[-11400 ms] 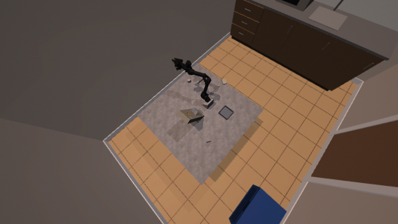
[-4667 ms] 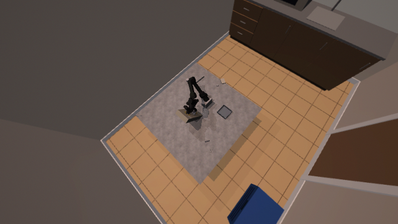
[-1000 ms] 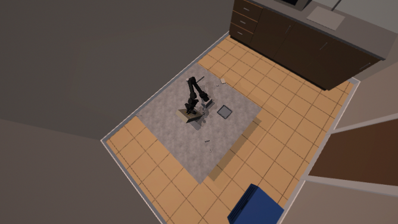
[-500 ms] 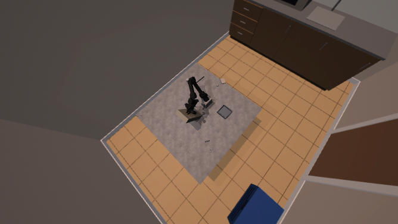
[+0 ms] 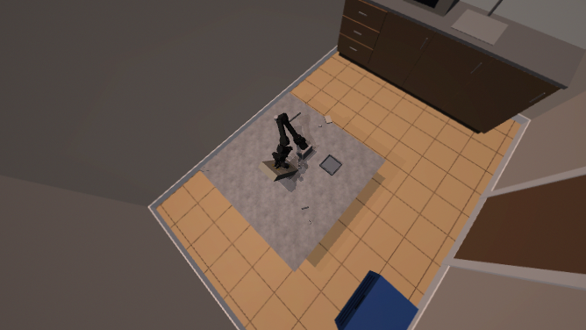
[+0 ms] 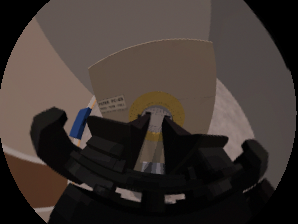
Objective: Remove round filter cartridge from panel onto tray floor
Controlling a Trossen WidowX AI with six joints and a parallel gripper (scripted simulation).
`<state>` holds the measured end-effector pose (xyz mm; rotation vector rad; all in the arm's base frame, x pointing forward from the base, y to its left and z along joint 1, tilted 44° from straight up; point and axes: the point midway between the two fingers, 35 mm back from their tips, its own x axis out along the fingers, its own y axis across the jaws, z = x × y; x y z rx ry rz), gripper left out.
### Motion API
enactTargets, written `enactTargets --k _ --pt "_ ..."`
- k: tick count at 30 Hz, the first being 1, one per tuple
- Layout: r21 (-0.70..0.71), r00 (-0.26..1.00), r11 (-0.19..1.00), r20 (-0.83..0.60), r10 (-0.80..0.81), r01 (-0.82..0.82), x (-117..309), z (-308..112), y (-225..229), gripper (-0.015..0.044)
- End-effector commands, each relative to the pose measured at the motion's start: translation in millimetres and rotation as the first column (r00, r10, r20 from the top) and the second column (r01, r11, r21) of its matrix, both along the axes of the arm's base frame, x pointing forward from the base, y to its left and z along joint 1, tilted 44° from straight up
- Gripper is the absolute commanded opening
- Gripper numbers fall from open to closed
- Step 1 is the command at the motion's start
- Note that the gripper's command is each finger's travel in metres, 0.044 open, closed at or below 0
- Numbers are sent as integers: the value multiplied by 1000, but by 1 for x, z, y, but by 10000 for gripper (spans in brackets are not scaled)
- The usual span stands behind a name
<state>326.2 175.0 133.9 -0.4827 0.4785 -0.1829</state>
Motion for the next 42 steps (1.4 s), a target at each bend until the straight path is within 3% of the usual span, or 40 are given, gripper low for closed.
enactTargets --k 1,11,28,42 --pt "15 1000 1000 -6 -12 12 7 -3 -3 0" --pt "15 1000 1000 -6 -12 12 7 -3 -3 0" --pt "15 1000 1000 -12 -12 13 -61 27 20 0" --pt "14 1000 1000 -11 -12 12 -70 17 10 0"
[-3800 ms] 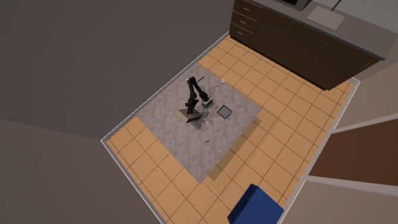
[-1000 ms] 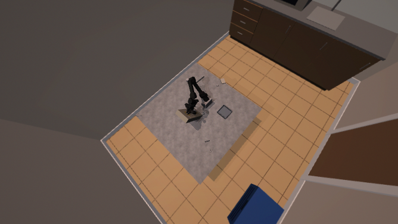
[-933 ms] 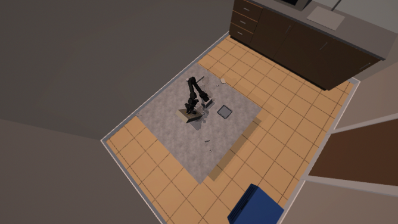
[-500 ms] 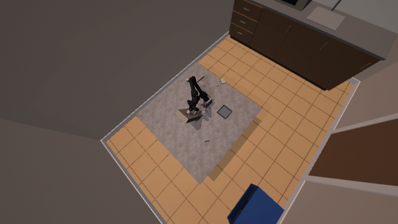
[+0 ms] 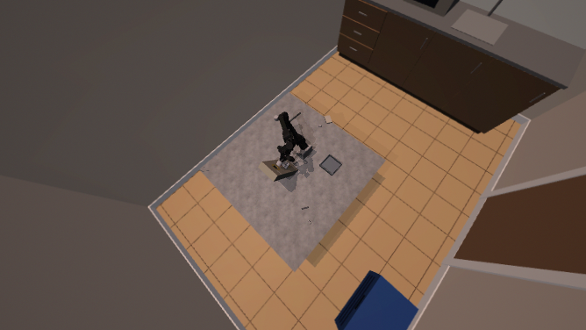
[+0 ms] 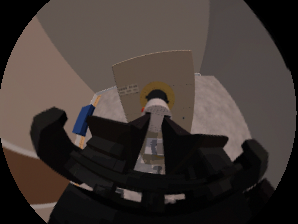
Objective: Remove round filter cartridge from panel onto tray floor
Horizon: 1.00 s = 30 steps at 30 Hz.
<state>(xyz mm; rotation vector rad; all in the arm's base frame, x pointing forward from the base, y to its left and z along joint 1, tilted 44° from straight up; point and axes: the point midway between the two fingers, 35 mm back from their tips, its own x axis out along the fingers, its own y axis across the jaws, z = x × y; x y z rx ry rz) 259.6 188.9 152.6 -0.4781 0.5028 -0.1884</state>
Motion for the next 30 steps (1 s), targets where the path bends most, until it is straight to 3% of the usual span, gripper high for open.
enactTargets --k 1,18,22,30 --pt "10 1000 1000 11 0 0 -4 -3 -6 0" --pt "9 1000 1000 10 0 0 -25 -39 -44 0" --pt "-5 1000 1000 -3 1 -1 -22 -38 -39 101" --pt "-5 1000 1000 -3 1 -1 -22 -38 -39 101"
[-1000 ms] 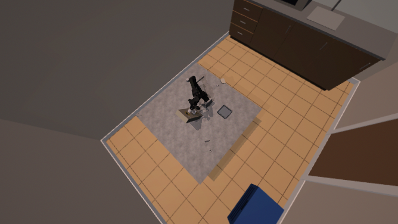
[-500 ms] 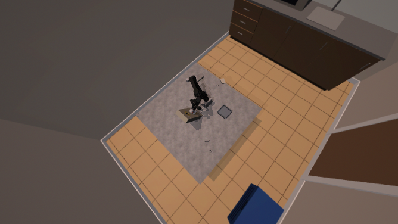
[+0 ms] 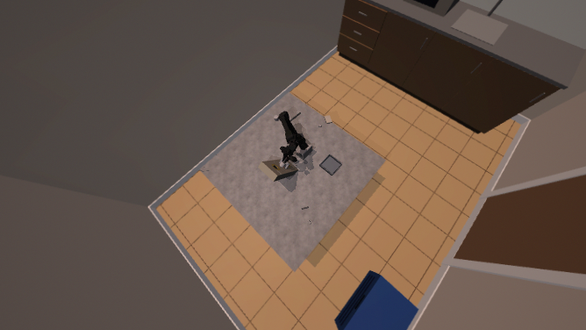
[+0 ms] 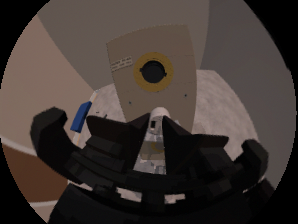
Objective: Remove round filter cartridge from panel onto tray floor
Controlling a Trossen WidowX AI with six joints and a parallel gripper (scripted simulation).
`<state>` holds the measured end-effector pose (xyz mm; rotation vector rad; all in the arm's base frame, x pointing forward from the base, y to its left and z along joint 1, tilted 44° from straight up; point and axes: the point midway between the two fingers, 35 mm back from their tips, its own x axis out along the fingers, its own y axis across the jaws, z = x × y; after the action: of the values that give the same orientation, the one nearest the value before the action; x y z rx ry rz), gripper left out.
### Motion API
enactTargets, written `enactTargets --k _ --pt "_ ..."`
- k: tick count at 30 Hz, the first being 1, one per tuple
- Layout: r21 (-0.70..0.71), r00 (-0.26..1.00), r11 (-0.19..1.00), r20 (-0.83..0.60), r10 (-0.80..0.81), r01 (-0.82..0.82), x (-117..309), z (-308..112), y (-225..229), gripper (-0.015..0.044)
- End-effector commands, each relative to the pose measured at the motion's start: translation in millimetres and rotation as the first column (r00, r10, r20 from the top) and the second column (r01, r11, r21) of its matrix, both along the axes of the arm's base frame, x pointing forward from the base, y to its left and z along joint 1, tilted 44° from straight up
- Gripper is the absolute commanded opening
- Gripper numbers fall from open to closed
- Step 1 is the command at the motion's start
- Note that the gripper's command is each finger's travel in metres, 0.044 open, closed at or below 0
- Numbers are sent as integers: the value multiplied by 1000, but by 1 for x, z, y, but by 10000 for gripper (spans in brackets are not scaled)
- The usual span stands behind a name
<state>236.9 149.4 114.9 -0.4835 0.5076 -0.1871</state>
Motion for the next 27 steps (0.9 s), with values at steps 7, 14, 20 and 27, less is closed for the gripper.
enactTargets --k 7,14,20,27 --pt "13 1000 1000 15 -2 2 8 16 14 101" --pt "15 1000 1000 16 -2 2 26 47 46 101" --pt "24 1000 1000 17 -2 2 24 69 68 233" --pt "37 1000 999 23 -1 0 16 104 98 416"
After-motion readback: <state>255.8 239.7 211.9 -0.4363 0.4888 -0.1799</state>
